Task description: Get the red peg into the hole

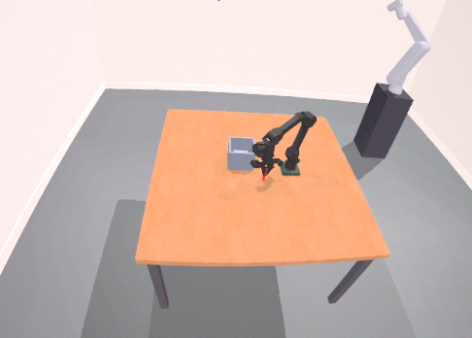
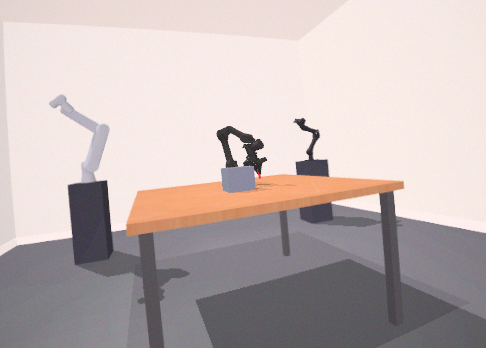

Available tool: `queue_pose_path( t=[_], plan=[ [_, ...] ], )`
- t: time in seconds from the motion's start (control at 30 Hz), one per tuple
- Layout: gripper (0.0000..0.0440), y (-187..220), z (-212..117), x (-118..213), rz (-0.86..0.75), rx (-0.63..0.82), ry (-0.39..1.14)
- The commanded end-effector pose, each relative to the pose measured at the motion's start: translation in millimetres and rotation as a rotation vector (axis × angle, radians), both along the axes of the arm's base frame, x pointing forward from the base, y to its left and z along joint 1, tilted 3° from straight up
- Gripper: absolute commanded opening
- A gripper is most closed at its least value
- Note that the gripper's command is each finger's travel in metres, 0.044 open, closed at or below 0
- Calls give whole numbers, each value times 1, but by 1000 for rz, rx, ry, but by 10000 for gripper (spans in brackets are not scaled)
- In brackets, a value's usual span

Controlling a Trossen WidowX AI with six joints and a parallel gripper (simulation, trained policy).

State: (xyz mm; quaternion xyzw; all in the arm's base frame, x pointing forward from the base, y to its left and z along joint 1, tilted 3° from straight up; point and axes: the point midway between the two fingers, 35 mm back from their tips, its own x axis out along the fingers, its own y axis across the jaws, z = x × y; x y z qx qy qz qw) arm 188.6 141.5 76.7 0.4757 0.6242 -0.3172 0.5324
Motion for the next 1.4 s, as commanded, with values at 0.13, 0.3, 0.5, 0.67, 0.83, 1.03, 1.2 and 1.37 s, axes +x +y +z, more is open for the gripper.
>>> queue_pose_path(
  t=[0.13,0.3,0.5,0.67,0.83,1.03,1.2,1.37],
  plan=[
    [0,-2,43,15,5,55,-115],
    [0,-12,69,24,6,53,-190],
    [0,-31,99,34,-8,27,-272],
    [0,-50,118,41,-28,-16,-319],
    [0,-71,127,47,-54,-68,-337],
    [0,-95,127,51,-87,-124,-317],
    [0,-111,124,53,-109,-157,-286],
    [0,-125,120,58,-126,-176,-257]
  ],
)
